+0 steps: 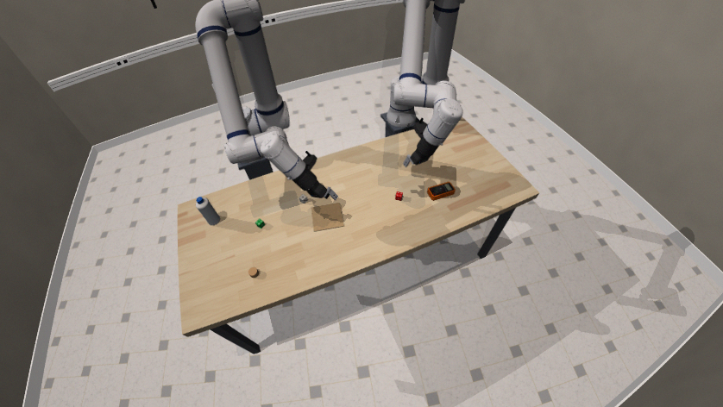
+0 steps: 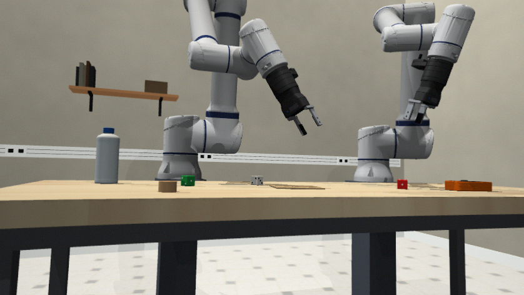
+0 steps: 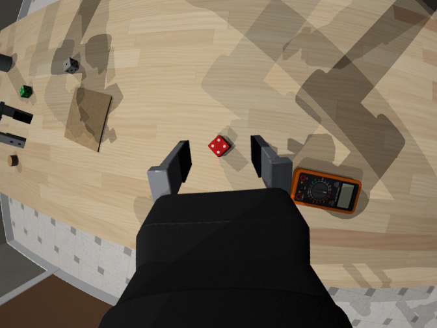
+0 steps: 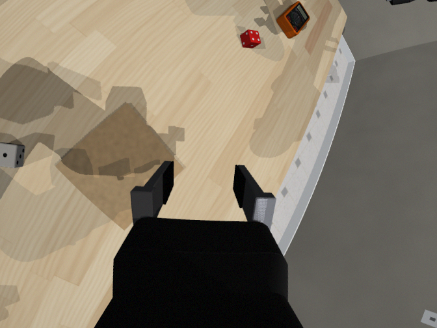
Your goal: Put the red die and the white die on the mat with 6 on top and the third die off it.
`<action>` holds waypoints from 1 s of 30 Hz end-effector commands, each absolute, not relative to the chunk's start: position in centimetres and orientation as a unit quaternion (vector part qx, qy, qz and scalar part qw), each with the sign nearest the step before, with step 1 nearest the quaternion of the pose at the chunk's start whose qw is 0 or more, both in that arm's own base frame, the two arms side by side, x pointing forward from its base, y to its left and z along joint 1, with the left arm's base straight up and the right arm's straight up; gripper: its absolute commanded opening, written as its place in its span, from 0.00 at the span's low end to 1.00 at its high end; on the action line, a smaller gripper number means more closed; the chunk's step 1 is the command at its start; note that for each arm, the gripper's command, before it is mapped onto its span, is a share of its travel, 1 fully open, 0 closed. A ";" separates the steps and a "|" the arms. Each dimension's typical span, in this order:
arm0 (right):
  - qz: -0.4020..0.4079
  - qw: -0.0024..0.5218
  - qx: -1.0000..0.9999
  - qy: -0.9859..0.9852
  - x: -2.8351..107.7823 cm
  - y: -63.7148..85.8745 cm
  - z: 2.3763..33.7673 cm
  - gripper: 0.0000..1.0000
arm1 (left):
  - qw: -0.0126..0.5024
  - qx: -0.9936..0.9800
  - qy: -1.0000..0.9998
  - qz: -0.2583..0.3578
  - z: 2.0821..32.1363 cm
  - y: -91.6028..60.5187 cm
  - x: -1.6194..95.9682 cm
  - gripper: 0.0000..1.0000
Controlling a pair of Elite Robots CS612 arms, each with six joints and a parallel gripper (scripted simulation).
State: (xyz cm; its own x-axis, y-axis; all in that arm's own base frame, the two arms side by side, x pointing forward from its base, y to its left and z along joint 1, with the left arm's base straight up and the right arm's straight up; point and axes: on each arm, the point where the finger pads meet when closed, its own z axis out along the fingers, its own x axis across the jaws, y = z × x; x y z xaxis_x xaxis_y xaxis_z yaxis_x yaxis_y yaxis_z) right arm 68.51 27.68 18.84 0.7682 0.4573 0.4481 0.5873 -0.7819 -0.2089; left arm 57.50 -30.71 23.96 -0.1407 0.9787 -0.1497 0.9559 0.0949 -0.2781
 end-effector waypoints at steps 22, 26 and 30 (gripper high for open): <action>-0.191 0.170 -0.924 -0.282 68.6 27.6 18.9 1.00 | 0.036 -0.655 -0.739 0.156 24.1 -30.8 57.6 1.00; -0.191 0.169 -0.925 -0.281 68.8 27.1 18.9 1.00 | 0.036 -0.655 -0.739 0.156 24.1 -30.8 57.6 1.00; -0.192 0.165 -0.926 -0.279 69.1 26.0 18.9 1.00 | 0.036 -0.655 -0.739 0.156 24.1 -30.8 57.6 1.00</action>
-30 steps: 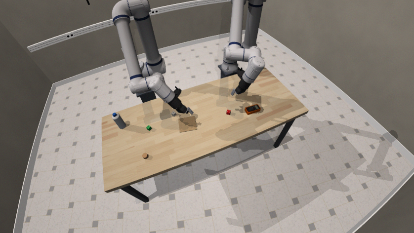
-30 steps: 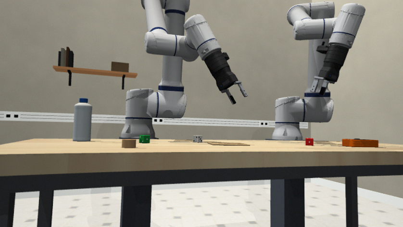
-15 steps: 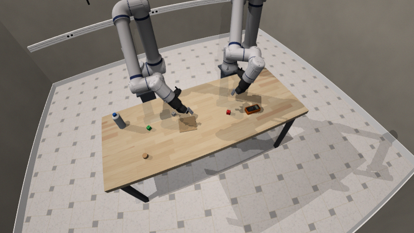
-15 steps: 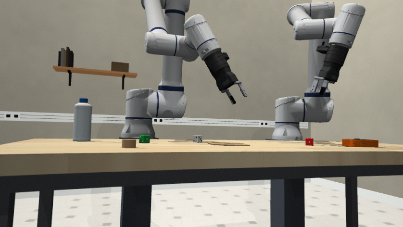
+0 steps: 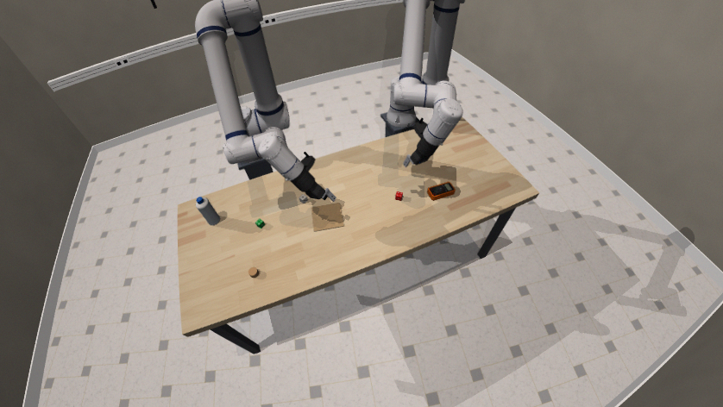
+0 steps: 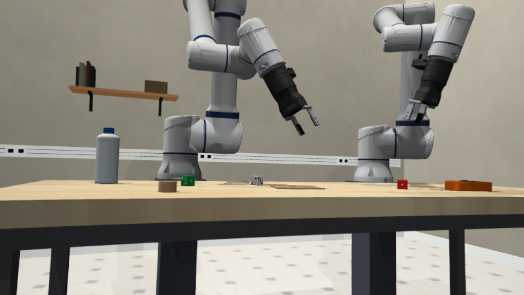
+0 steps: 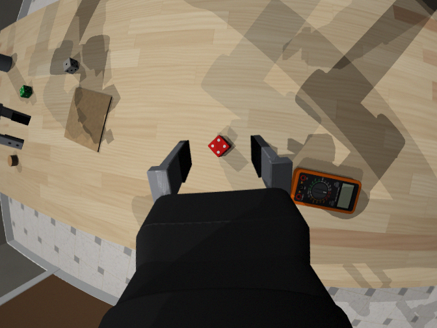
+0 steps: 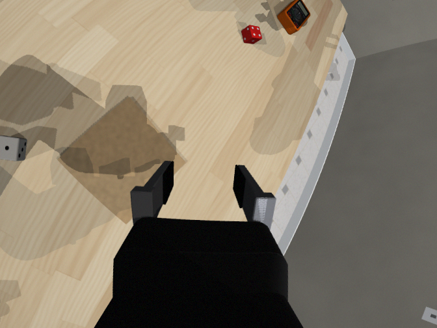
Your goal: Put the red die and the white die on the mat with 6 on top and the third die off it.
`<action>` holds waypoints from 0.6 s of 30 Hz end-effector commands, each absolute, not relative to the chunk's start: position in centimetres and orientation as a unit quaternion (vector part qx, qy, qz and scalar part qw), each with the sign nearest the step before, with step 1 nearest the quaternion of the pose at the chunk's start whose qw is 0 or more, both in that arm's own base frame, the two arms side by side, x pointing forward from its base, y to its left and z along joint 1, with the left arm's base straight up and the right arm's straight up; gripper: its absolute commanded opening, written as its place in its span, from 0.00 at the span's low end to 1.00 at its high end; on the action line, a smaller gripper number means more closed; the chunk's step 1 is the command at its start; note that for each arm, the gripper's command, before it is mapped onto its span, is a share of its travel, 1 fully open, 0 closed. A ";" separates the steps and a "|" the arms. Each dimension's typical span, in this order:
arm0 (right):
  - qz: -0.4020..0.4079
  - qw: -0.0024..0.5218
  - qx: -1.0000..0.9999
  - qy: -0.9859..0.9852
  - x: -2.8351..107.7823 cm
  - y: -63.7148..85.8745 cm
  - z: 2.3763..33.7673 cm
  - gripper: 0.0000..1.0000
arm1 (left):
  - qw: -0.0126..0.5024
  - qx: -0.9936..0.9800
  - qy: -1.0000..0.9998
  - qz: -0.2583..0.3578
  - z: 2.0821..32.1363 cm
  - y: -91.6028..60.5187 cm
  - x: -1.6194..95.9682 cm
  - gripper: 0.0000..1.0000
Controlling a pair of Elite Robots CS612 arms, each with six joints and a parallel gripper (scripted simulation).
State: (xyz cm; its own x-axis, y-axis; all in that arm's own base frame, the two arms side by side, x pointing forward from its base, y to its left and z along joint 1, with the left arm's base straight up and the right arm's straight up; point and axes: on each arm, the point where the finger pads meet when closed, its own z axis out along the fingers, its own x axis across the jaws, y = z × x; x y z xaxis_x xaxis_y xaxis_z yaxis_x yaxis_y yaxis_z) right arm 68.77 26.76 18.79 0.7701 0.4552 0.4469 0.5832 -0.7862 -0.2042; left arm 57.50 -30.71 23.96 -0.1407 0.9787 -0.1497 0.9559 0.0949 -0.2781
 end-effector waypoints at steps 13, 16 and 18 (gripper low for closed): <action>-0.194 0.141 -0.934 -0.263 70.7 18.5 18.6 1.00 | 0.036 -0.655 -0.739 0.156 24.1 -30.8 57.6 1.00; -0.194 0.130 -0.938 -0.256 71.2 15.2 18.4 1.00 | 0.036 -0.655 -0.739 0.156 24.1 -30.8 57.6 1.00; -0.194 0.122 -0.941 -0.251 71.5 12.6 18.3 1.00 | 0.036 -0.655 -0.739 0.156 24.1 -30.8 57.6 1.00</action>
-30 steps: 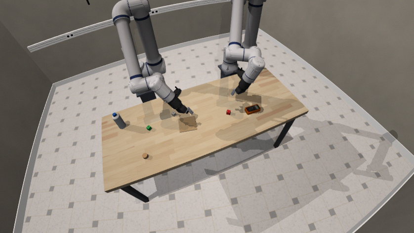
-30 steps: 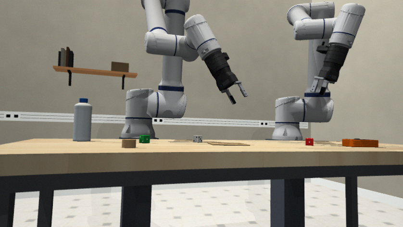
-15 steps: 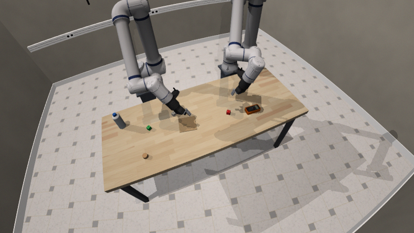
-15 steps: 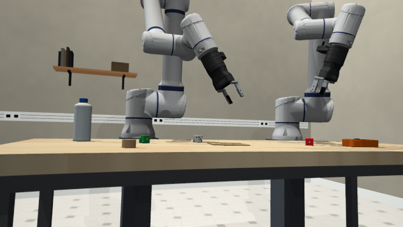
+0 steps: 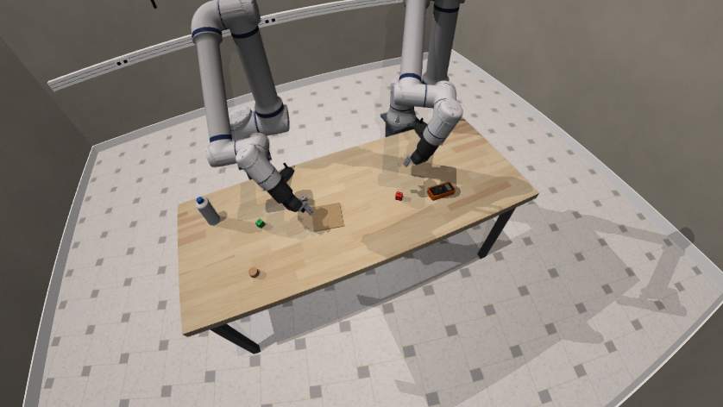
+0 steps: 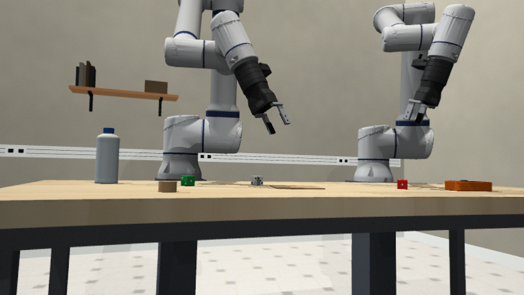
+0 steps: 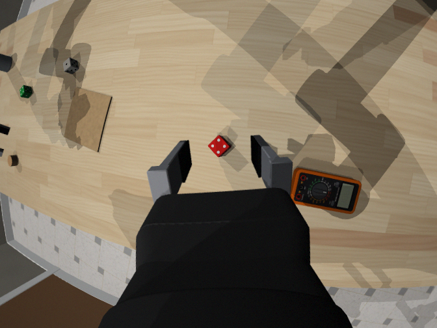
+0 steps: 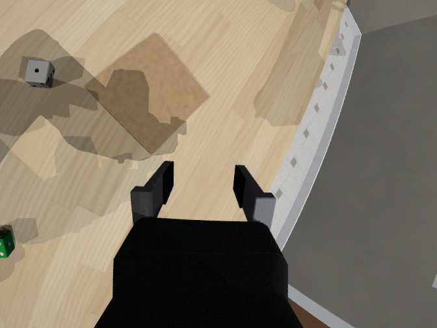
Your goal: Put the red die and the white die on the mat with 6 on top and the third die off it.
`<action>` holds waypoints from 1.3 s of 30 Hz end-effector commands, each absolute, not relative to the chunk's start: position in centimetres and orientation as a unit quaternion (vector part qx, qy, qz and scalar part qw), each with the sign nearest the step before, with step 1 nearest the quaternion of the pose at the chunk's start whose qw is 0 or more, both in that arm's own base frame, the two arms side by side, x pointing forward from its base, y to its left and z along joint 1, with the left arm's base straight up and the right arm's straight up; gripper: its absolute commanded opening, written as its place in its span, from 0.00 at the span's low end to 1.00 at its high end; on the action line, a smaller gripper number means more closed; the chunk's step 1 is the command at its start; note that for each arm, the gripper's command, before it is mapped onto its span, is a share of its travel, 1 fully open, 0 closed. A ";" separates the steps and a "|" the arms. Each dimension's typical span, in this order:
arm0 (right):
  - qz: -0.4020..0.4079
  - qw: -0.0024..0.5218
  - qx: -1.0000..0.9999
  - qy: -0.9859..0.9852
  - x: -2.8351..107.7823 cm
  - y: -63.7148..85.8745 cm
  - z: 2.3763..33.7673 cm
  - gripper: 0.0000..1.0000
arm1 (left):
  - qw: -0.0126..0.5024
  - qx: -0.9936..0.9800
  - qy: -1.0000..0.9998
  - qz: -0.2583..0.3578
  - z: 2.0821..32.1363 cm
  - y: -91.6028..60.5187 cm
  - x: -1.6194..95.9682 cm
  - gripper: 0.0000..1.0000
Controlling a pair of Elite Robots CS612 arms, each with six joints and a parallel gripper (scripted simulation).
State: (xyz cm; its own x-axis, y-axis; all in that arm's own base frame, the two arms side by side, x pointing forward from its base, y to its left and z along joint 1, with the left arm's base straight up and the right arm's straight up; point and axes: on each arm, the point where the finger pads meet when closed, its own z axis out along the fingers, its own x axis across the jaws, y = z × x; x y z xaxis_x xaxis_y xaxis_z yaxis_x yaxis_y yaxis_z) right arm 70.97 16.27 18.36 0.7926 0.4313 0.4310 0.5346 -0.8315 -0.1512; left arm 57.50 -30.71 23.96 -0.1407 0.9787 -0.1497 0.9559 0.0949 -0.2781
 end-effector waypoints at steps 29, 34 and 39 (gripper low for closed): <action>-0.143 0.005 -0.979 -0.148 61.8 -28.3 17.2 1.00 | 0.036 -0.655 -0.739 0.156 24.1 -30.8 57.6 1.00; -0.126 -0.008 -0.984 -0.128 57.1 -35.0 17.1 1.00 | 0.036 -0.655 -0.739 0.156 24.1 -30.8 57.6 1.00; -0.112 -0.016 -0.987 -0.114 52.7 -40.2 17.0 1.00 | 0.036 -0.655 -0.739 0.156 24.1 -30.8 57.6 1.00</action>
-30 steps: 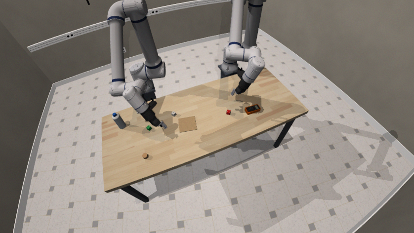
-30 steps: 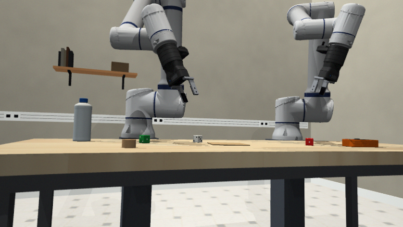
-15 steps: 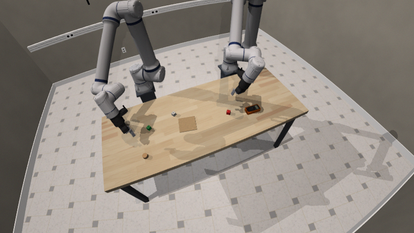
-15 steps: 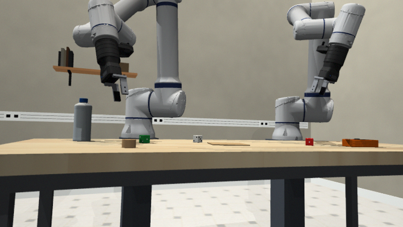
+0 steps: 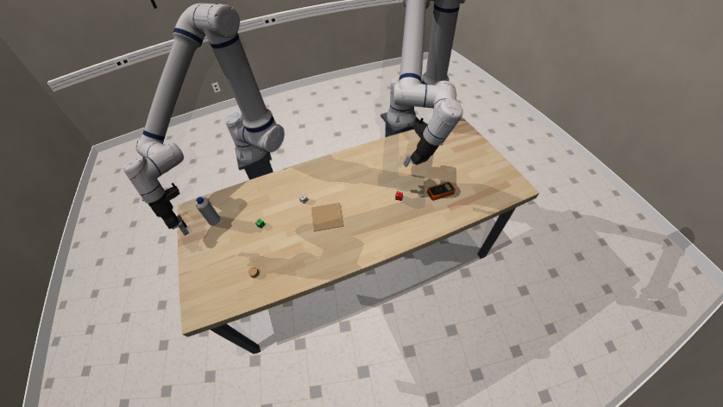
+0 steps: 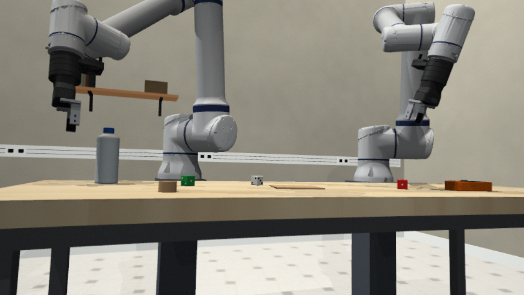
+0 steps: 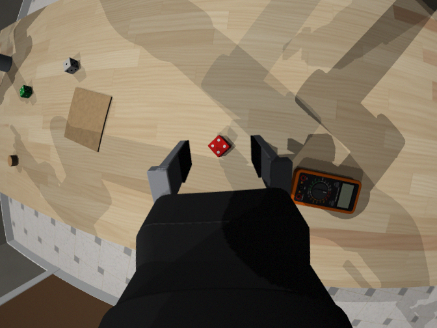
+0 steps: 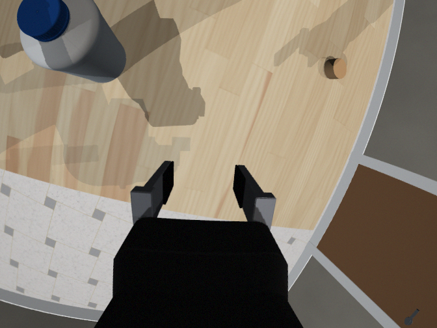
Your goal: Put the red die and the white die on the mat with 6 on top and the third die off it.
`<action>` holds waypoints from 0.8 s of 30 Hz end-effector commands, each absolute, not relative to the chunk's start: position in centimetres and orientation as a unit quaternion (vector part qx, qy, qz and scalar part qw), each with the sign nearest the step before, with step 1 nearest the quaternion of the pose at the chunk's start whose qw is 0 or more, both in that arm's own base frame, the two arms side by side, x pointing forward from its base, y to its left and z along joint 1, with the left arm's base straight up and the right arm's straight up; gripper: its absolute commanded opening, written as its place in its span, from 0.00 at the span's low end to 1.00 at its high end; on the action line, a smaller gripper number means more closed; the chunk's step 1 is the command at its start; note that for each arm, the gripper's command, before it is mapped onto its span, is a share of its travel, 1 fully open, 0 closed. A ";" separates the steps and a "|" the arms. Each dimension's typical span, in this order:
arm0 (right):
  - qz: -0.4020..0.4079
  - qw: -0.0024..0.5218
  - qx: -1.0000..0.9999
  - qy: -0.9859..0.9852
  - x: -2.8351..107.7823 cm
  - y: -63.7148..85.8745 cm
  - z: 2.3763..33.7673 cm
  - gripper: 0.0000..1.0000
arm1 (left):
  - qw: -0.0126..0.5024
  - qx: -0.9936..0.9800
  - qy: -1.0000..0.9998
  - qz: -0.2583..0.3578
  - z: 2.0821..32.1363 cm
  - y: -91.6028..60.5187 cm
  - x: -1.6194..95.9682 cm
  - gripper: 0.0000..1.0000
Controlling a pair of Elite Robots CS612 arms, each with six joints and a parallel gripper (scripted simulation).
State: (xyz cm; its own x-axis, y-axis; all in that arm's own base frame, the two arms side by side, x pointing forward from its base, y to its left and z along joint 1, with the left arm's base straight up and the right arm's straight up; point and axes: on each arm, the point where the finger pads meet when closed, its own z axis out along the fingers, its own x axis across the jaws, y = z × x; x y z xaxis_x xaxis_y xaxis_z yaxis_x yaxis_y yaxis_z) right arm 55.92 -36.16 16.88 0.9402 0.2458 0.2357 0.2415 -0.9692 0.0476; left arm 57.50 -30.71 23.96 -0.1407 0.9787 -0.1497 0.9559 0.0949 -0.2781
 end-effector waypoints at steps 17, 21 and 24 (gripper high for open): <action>0.060 0.027 0.996 0.059 31.0 -55.6 17.0 1.00 | 0.036 -0.655 -0.739 0.156 24.1 -30.8 57.6 1.00; 0.045 0.025 0.998 0.044 24.7 -57.9 17.1 1.00 | 0.036 -0.655 -0.739 0.156 24.1 -30.8 57.6 1.00; 0.036 0.022 0.999 0.033 20.0 -59.2 17.2 1.00 | 0.036 -0.655 -0.739 0.156 24.1 -30.8 57.6 1.00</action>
State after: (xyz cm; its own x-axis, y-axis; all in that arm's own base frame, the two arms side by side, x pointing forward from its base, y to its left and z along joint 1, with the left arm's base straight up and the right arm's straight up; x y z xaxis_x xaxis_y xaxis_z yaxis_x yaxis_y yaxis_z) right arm 25.10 -57.47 16.96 0.9923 0.0884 0.0872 0.0842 -0.9952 0.0506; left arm 57.50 -30.71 23.96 -0.1407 0.9787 -0.1497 0.9559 0.0949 -0.2781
